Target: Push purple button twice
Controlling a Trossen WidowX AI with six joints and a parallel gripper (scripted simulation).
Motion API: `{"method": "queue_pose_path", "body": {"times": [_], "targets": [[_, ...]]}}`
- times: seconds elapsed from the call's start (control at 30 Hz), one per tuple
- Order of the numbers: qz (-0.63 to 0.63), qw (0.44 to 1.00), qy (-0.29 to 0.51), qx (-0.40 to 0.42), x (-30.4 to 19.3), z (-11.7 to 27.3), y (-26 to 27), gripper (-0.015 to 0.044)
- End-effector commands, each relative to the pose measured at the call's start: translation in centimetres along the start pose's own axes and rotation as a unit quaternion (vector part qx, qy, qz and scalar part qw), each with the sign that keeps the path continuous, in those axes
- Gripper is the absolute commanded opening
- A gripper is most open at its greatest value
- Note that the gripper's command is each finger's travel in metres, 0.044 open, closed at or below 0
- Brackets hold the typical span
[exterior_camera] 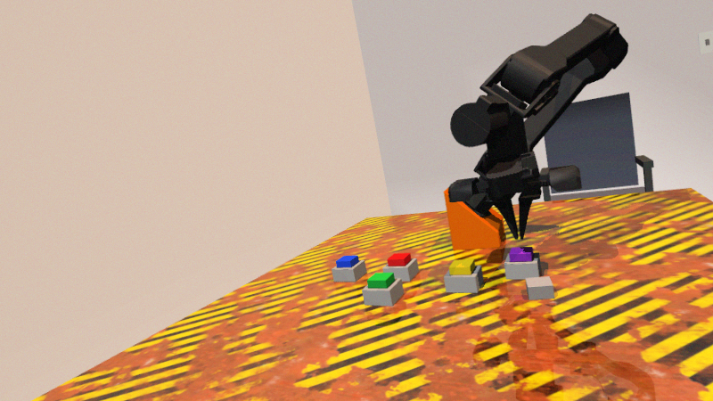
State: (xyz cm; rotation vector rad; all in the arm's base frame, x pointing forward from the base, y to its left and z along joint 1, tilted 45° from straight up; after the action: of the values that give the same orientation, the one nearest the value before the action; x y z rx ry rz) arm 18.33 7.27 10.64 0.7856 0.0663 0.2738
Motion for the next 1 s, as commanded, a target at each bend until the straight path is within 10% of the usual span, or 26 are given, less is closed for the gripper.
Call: {"method": "queue_pose_path", "body": {"times": [0.0, 0.97], "targets": [[-0.003, 1.0, 0.001, -0.001, 0.0, -0.6, 0.0, 0.002], [-0.002, 1.0, 0.001, 0.0, -0.1, -2.8, 0.0, 0.002]]}}
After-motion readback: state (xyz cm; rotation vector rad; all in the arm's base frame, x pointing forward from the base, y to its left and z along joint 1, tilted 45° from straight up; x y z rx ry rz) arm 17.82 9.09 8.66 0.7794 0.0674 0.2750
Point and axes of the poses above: the point midway between the two fingers, 35 mm back from their tips, its own z axis back along the fingers, its own y axis across the jaws, x = y × z, the point moved 4 cm from there along z, back along the fingers, and after that the axes turned 6 degrees about z, right-handed, at the moved point
